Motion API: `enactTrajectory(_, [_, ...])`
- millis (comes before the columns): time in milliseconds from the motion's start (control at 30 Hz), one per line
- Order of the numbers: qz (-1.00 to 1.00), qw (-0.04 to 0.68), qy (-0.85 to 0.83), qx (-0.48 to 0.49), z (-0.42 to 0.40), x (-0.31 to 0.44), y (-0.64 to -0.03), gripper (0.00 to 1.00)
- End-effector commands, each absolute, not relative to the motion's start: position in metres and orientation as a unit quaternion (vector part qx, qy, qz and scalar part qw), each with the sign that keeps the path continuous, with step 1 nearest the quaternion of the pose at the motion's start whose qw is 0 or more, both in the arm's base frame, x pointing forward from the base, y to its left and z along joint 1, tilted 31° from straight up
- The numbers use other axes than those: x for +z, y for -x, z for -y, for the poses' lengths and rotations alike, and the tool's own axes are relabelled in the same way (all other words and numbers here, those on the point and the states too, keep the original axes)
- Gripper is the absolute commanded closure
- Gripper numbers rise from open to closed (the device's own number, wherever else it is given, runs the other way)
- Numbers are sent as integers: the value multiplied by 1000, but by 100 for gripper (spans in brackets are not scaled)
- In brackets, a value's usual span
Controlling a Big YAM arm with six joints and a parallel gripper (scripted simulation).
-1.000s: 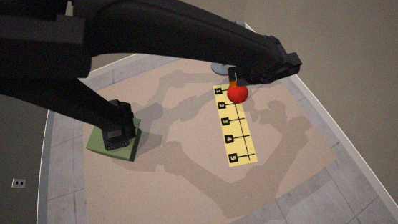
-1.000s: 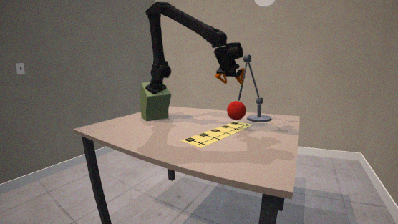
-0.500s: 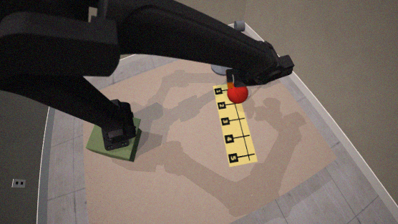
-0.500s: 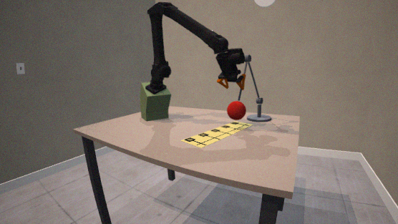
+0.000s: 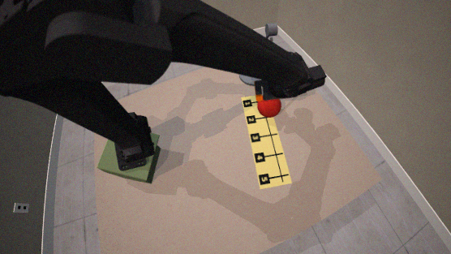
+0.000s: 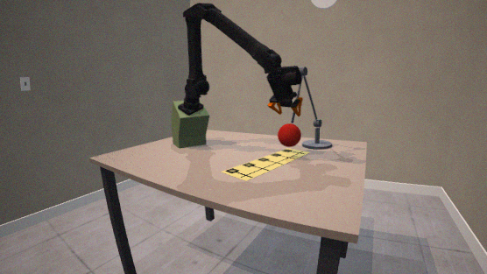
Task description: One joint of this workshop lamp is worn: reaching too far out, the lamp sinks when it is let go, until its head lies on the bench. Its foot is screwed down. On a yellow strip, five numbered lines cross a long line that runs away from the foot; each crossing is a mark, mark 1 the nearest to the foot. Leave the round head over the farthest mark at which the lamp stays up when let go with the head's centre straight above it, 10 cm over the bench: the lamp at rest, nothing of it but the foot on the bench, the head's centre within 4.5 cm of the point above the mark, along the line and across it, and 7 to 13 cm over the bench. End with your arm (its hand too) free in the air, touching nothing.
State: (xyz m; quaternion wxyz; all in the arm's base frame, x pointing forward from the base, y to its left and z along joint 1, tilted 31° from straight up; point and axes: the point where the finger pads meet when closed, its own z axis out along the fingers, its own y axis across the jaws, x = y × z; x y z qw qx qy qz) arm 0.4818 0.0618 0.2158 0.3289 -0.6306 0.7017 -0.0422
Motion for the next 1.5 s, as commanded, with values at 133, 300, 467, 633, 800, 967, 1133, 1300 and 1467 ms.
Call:
enactTrajectory(133, [-693, 340, 634, -43, -79, 222, -488, 0])
enactTrajectory(300, [-691, 343, 635, -42, -86, 222, -491, 0])
enactTrajectory(467, [-688, 346, 637, -41, -92, 223, -493, 0])
enactTrajectory(633, [-688, 346, 637, -41, -92, 223, -493, 0])
enactTrajectory(800, [-688, 346, 637, -41, -92, 223, -493, 0])
enactTrajectory(967, [-688, 346, 637, -41, -92, 223, -493, 0])
enactTrajectory(1133, [-688, 346, 637, -41, -93, 223, -493, 0])
enactTrajectory(1300, [-688, 346, 637, -41, -95, 225, -495, 0])
enactTrajectory(1467, [-688, 346, 637, -41, -97, 226, -496, 0])
